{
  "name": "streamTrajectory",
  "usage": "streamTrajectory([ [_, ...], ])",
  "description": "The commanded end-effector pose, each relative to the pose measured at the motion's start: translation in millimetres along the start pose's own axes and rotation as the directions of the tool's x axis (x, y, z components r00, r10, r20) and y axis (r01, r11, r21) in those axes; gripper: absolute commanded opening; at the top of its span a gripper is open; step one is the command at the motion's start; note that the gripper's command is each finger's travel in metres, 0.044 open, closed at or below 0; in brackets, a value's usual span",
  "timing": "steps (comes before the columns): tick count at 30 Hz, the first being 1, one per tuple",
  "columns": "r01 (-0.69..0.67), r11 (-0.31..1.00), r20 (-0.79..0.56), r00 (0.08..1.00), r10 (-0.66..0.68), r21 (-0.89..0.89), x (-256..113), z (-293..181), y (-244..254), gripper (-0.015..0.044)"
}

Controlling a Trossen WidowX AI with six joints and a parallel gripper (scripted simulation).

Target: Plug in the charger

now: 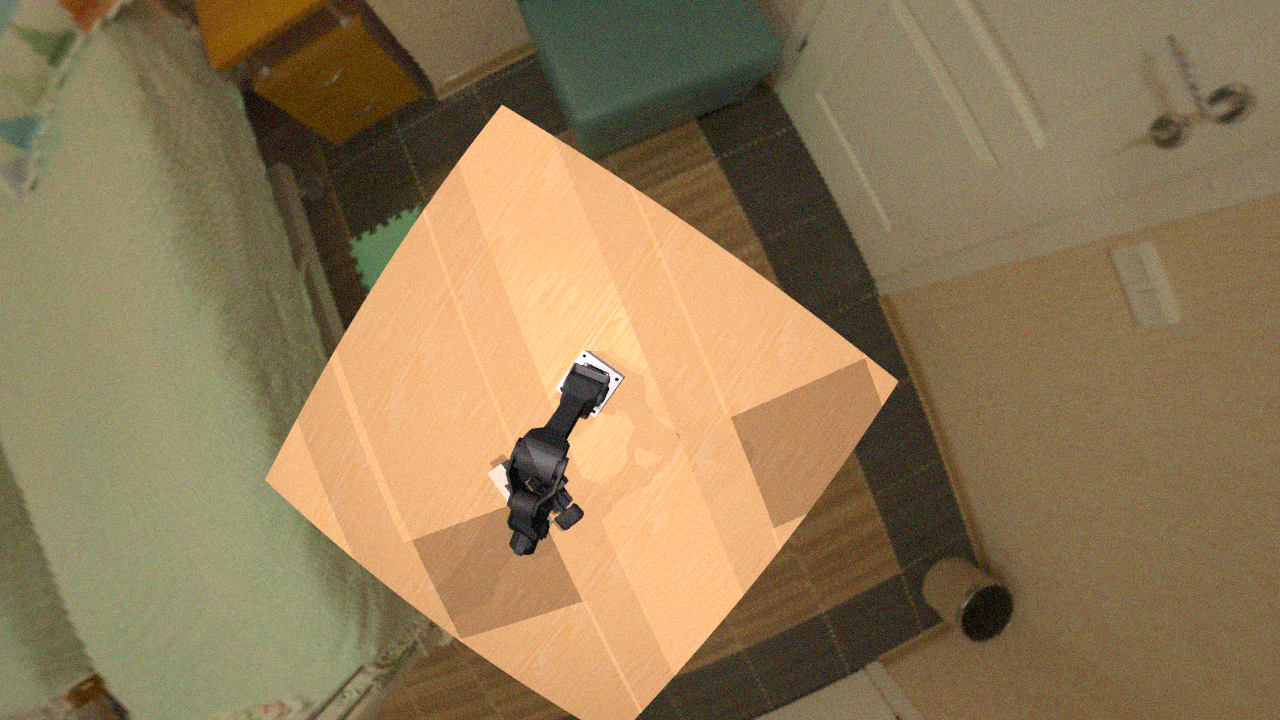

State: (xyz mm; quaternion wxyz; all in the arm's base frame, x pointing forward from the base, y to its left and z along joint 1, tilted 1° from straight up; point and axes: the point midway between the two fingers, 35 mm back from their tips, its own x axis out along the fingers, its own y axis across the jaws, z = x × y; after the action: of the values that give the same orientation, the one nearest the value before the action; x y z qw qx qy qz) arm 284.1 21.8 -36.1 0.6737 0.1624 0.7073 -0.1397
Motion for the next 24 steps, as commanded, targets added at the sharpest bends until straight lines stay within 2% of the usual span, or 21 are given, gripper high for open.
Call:
streamTrajectory([
  [1,-0.005,1.000,-0.004,1.000,0.005,0.015,-0.2,4.1,2.0,0.0000],
  [24,-0.007,0.997,-0.007,1.000,0.007,0.078,0.5,27.6,8.9,0.0000],
])
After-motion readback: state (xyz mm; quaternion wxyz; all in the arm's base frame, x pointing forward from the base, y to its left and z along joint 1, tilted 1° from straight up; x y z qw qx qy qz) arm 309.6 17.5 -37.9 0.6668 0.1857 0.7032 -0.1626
